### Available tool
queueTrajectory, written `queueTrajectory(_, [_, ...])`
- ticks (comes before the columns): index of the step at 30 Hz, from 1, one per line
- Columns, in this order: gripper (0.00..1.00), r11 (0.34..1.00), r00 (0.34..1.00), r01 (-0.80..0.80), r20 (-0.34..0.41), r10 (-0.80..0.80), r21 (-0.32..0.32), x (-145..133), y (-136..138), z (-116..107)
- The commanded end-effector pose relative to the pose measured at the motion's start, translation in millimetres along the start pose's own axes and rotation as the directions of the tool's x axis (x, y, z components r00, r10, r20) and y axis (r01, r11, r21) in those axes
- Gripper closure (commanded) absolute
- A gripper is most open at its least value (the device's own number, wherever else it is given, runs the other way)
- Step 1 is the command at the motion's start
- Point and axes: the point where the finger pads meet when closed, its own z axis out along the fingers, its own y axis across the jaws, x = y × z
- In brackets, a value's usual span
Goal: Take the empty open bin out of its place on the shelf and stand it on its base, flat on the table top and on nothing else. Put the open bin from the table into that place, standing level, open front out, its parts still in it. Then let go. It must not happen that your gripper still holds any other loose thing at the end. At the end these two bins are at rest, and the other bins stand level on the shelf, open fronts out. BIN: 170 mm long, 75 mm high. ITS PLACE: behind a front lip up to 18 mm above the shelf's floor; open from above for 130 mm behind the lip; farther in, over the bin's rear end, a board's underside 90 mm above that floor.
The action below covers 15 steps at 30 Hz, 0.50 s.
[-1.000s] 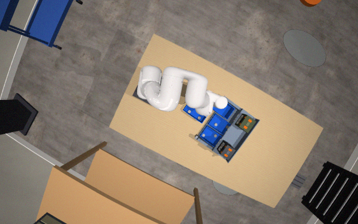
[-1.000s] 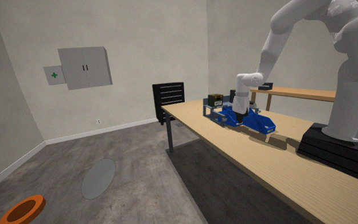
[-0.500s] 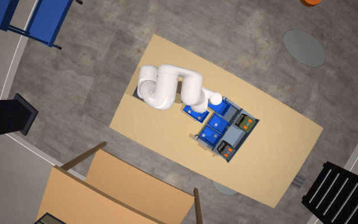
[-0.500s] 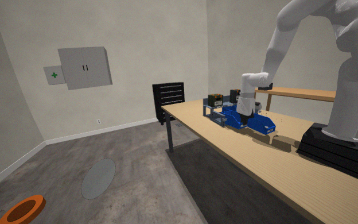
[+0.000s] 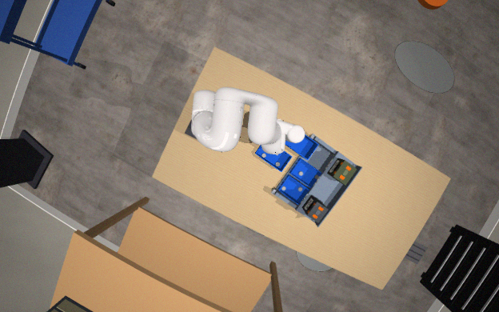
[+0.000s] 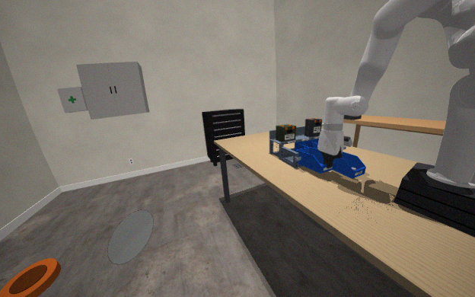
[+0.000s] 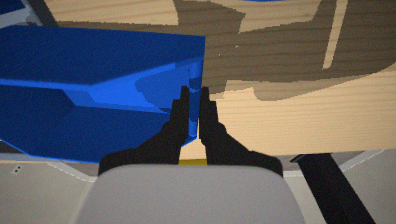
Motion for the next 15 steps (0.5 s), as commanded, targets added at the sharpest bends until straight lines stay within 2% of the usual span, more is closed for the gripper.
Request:
queueTrajectory(1, [1.0, 1.0, 1.0, 0.0, 0.001, 0.0, 0.003, -0.7, 2.5, -1.0])
queueTrajectory(15, [1.0, 1.0, 1.0, 0.0, 0.001, 0.0, 0.003, -0.7, 5.5, -1.0])
